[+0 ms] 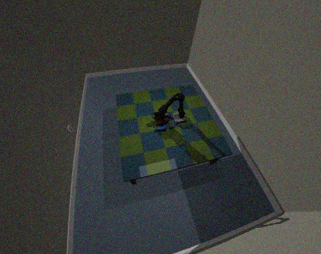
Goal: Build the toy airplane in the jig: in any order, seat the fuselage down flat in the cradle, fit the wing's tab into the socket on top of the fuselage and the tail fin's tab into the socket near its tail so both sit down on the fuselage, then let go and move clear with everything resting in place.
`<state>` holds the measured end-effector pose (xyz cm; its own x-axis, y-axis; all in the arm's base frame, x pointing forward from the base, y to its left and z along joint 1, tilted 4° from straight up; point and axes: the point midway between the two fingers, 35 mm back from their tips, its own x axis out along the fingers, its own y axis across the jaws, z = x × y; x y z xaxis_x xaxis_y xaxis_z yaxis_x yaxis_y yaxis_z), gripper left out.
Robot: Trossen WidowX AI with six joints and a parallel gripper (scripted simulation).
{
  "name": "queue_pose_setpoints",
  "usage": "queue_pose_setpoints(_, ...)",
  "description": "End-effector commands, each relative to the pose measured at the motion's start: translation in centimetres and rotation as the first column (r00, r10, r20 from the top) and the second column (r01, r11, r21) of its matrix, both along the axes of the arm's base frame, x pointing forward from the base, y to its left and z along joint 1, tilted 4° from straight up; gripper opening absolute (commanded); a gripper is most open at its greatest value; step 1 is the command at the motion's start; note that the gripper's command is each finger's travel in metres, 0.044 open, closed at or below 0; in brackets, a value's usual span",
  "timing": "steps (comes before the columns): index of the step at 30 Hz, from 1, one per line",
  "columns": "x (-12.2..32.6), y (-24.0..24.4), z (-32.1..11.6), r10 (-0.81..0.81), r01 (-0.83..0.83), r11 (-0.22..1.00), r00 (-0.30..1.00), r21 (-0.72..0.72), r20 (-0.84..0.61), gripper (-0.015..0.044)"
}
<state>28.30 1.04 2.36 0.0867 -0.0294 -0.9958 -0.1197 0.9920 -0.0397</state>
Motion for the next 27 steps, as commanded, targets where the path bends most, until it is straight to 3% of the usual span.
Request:
queue_pose_setpoints(1,0.0,0.0,0.0,0.004,-0.004,1.000,1.000,0.001,0.000,0.0138)
queue_pose_setpoints(7,0.1,0.1,0.7,0.004,-0.004,1.000,1.000,0.001,0.000,0.0000)
queue_pose_setpoints(27,0.3,0.3,6.8,0.004,-0.004,1.000,1.000,0.001,0.001,0.0000)
